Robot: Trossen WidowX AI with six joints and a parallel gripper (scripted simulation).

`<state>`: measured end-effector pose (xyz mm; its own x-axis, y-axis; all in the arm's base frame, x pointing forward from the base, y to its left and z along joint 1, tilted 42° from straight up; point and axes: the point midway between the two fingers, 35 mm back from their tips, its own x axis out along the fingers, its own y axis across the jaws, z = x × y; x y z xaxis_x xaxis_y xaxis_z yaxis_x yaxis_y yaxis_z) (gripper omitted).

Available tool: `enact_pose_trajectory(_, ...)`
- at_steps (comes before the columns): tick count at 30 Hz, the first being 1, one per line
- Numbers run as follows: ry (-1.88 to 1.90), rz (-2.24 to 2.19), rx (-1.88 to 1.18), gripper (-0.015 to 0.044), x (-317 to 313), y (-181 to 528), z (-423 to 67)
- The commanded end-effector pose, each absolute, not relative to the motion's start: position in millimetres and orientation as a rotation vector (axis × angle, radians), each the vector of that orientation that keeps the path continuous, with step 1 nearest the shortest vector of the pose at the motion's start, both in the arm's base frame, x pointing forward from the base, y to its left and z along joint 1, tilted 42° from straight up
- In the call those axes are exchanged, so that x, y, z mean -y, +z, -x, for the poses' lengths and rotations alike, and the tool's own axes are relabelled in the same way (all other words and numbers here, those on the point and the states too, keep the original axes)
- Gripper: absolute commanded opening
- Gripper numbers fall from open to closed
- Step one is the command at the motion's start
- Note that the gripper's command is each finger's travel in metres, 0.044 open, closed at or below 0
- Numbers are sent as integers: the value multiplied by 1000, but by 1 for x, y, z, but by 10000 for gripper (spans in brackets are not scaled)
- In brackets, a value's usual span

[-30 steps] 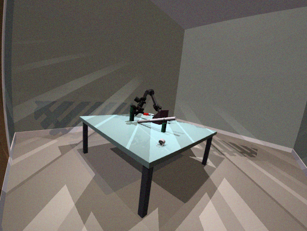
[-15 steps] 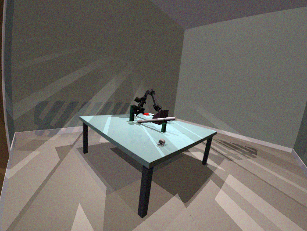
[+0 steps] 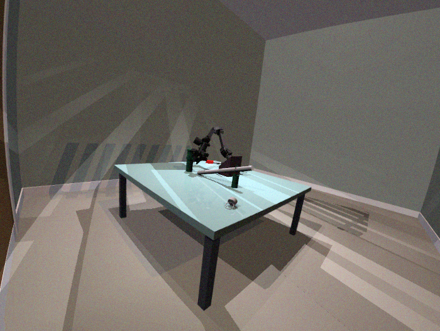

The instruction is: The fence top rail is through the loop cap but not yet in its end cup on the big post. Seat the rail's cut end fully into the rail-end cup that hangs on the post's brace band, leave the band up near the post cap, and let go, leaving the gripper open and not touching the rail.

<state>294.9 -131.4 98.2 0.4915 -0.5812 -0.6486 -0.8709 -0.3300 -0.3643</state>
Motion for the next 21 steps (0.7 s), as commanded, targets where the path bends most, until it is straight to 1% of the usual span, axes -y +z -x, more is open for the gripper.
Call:
enact_pose_trajectory(1,539,2047,-1191,0,131,98,-294)
enact_pose_trajectory(20,523,2041,-1200,0,132,98,-296)
enact_pose_trajectory(21,523,2041,-1200,26,132,98,-296)
